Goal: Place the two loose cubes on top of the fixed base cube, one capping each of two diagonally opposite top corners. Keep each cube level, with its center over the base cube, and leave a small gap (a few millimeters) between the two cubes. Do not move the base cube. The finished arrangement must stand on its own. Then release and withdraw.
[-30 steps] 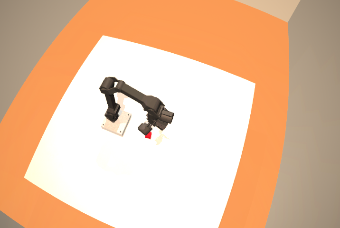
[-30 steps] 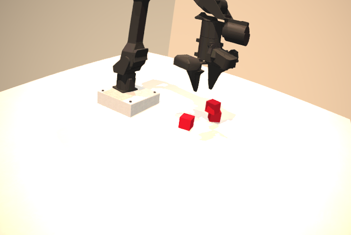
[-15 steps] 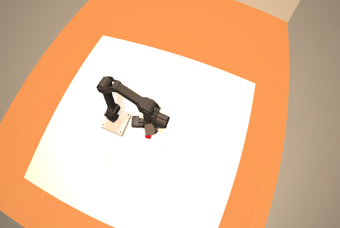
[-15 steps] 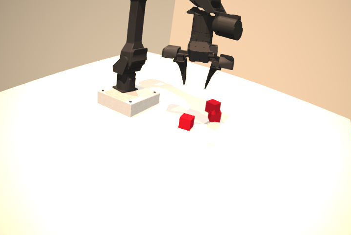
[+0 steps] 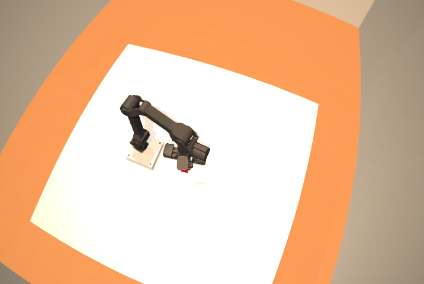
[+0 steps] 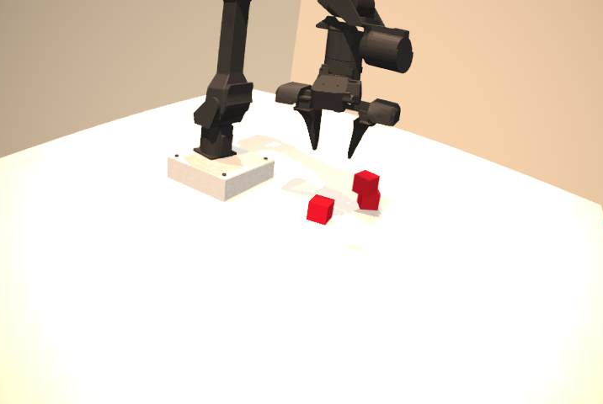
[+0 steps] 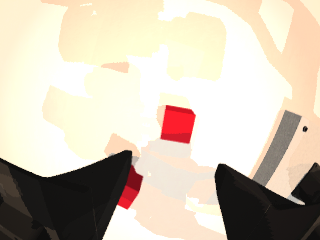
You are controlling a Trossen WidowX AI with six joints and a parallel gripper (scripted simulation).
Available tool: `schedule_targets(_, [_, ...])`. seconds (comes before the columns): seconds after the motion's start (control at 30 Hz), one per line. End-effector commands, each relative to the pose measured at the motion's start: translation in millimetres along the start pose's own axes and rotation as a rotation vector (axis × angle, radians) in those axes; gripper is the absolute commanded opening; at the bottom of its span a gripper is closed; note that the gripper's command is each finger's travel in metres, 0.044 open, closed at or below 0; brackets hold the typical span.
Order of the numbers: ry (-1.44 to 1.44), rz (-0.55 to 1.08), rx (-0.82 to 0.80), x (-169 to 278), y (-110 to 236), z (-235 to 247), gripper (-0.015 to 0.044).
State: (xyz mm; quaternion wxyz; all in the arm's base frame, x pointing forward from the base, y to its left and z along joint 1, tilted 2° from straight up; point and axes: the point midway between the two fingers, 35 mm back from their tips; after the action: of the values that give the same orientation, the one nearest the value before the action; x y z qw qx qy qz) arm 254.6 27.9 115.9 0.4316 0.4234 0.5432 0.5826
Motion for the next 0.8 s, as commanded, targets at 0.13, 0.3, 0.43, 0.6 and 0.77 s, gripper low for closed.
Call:
schedule_targets(0.13, [-0.007, 0.004, 0.019, 0.9, -50.4, -5.1, 0.0265])
schedule_targets(0.3, [-0.007, 0.004, 0.019, 0.9, -52.9, -5.1, 0.0265])
schedule_targets(0.43, [-0.007, 0.004, 0.019, 0.9, -64.9, -5.4, 0.0265])
schedule_targets(0.6, [-0.007, 0.004, 0.019, 0.9, -68.0, -5.3, 0.0265])
schedule_targets(0.77, [-0.007, 0.004, 0.019, 0.9, -76.2, -5.1, 0.0265])
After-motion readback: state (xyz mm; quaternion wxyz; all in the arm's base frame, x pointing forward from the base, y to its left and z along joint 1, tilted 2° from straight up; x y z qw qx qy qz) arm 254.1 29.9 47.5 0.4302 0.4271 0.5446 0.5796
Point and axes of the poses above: the point midway between the two fingers, 35 mm back from their tips, its own y axis back along the fingers, its own z axis across the jaws, x = y × z, and after that the axes turned 5 degrees about -y, right-handed
